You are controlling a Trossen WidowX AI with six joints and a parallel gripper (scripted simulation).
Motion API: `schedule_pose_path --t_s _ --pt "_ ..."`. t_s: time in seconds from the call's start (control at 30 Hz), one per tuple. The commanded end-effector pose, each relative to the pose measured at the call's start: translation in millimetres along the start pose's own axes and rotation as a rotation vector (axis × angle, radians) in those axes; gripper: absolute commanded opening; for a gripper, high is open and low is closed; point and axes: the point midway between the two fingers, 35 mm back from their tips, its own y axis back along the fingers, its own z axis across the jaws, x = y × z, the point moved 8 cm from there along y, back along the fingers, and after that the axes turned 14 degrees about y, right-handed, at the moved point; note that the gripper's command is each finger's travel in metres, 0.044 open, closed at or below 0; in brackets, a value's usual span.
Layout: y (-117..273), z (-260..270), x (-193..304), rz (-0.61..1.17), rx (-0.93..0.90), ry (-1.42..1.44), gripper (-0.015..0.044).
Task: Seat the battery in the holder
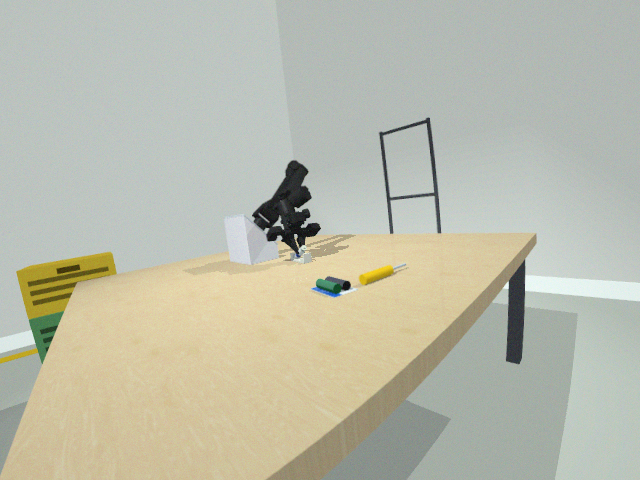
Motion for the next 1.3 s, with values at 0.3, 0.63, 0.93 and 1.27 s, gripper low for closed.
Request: schedule_pose_path --t_s 0.3,0.63,0.93,1.27 --pt "4.0 1.0 9.8 0.017 0.005 -0.012 0.0059" --pt "3.9 0.7 9.7 0.023 0.005 -0.011 0.0059" --pt "1.3 -0.2 5.3 0.066 0.005 -0.005 0.0059" --pt "-2.2 -1.2 -0.7 0.123 0.002 0.003 0.0059"
